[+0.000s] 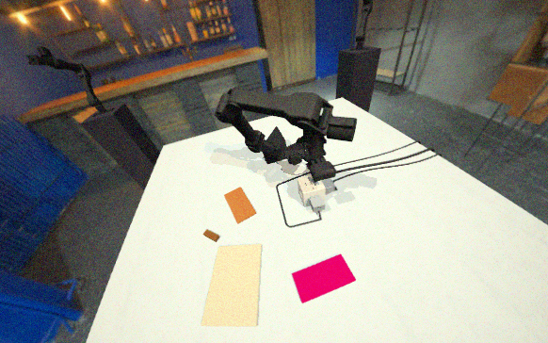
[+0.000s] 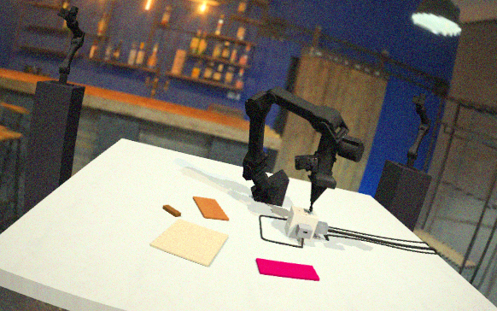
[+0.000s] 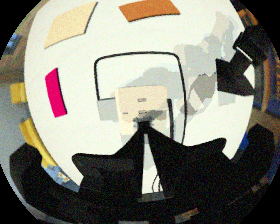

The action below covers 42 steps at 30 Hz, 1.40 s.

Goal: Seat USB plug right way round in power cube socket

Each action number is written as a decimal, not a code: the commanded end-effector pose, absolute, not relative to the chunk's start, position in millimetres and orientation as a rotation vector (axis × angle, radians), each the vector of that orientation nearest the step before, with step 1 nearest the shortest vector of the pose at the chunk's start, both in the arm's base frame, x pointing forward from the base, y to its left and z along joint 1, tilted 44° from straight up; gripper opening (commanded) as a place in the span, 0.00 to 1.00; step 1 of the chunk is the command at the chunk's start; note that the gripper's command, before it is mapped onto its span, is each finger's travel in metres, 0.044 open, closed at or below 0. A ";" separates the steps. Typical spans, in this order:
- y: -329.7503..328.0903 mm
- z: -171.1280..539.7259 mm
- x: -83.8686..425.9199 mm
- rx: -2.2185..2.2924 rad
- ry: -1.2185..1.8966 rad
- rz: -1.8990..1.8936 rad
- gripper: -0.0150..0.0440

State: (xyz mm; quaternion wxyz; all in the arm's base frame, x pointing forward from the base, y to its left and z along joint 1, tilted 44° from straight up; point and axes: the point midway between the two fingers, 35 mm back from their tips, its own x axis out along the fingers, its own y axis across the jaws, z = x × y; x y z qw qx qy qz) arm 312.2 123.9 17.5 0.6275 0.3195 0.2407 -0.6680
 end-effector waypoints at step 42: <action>142.3 36.8 312.5 0.722 0.562 -1.526 0.25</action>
